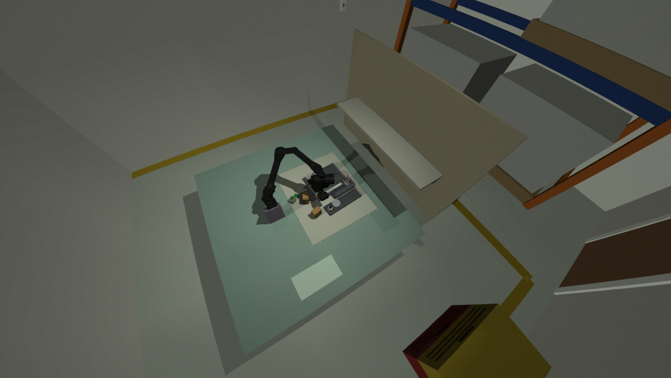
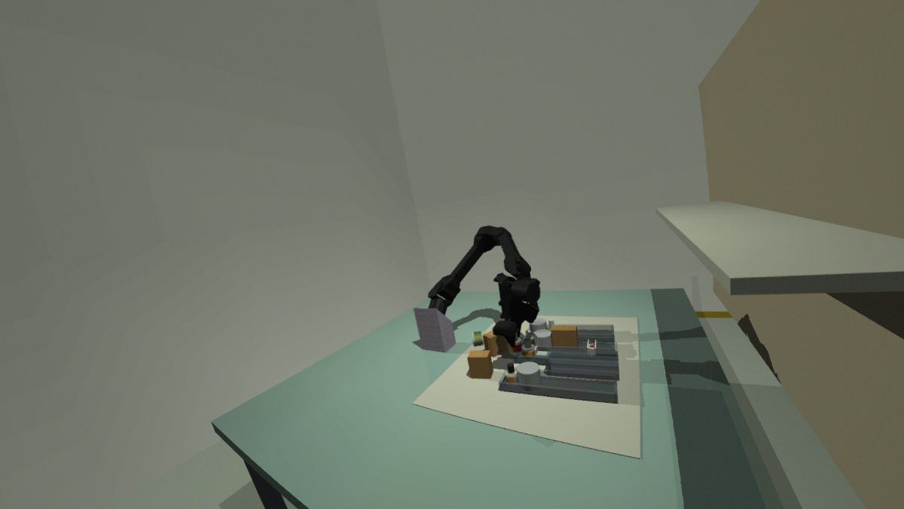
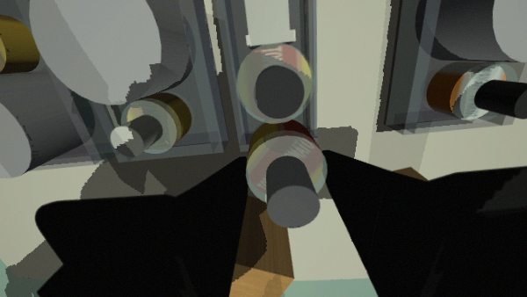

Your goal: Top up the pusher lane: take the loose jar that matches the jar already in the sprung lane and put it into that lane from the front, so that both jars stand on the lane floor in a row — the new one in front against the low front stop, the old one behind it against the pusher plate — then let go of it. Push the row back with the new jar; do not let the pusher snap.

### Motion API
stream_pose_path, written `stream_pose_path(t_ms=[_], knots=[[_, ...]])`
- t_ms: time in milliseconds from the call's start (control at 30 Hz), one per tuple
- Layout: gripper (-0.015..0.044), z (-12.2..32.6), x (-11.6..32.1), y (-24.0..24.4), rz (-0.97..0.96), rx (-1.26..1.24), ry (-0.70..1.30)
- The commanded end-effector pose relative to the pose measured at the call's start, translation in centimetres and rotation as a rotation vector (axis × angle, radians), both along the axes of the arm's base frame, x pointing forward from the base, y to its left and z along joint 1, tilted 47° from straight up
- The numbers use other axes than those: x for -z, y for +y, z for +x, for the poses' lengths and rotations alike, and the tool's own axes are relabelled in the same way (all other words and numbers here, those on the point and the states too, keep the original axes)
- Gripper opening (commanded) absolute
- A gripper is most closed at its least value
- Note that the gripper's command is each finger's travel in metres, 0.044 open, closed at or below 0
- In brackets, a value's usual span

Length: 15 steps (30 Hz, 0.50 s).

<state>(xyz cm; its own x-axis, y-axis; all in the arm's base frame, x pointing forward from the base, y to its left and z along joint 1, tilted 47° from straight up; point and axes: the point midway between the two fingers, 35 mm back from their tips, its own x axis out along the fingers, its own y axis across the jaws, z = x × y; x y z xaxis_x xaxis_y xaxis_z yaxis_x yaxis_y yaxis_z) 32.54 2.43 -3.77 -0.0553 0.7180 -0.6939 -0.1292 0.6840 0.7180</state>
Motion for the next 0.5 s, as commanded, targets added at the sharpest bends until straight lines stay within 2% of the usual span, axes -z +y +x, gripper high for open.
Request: stream_pose_path(t_ms=[0,467], knots=[[0.0,1.08,-0.33,-0.02,0.005,0.007,-0.028],[0.0,1.59,-0.49,0.02,0.005,0.007,-0.028]])
